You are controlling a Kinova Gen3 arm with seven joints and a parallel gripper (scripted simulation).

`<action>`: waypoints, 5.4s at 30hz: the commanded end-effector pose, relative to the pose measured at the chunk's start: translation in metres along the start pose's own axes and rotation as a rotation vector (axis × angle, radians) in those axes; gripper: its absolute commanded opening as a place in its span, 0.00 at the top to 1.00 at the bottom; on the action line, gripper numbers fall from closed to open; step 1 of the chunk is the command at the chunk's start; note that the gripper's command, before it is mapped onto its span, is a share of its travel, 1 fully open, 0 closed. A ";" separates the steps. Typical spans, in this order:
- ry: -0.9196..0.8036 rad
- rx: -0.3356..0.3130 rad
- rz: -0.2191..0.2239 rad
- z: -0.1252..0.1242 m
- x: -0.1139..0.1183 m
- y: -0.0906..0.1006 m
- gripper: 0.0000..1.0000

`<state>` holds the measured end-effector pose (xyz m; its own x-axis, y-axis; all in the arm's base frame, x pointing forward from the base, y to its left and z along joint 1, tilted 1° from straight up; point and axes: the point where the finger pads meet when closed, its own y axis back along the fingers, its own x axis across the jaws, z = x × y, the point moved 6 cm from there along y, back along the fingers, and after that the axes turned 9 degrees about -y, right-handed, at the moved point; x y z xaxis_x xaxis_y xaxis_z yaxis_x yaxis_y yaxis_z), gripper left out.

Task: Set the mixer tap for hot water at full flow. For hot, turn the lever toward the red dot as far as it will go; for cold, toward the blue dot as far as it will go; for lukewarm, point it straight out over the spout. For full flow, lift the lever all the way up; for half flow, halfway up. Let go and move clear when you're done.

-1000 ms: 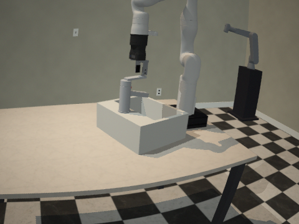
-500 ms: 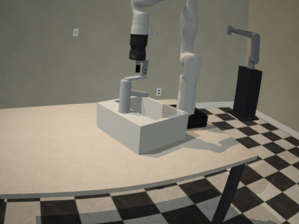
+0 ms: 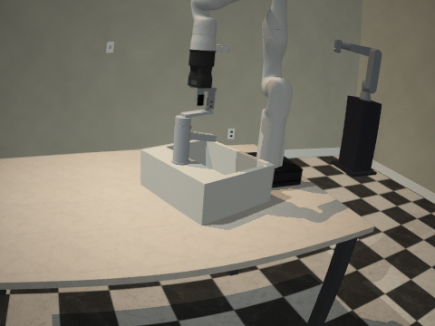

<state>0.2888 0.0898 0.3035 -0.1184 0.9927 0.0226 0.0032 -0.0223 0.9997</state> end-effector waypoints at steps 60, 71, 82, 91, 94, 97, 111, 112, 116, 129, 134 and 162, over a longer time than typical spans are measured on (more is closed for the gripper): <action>0.000 -0.001 0.000 0.000 0.000 -0.032 0.00; 0.000 -0.001 0.000 0.000 0.000 -0.032 0.00; 0.000 -0.001 0.000 0.000 0.000 -0.032 0.00; 0.000 -0.001 0.000 0.000 0.000 -0.032 0.00; 0.000 -0.001 0.000 0.000 0.000 -0.032 0.00; 0.000 -0.001 0.000 0.000 0.000 -0.032 1.00; 0.000 -0.001 0.000 0.000 0.000 -0.032 1.00; 0.000 -0.001 0.000 0.000 0.000 -0.032 1.00; 0.000 -0.001 0.000 0.000 0.000 -0.032 1.00; 0.000 -0.001 0.000 0.000 0.000 -0.032 1.00; 0.000 -0.001 0.000 0.000 0.000 -0.032 1.00; 0.000 -0.001 0.000 0.000 0.000 -0.032 1.00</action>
<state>0.2886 0.0905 0.2706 -0.1185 0.9927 0.0225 0.0035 -0.0223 0.9997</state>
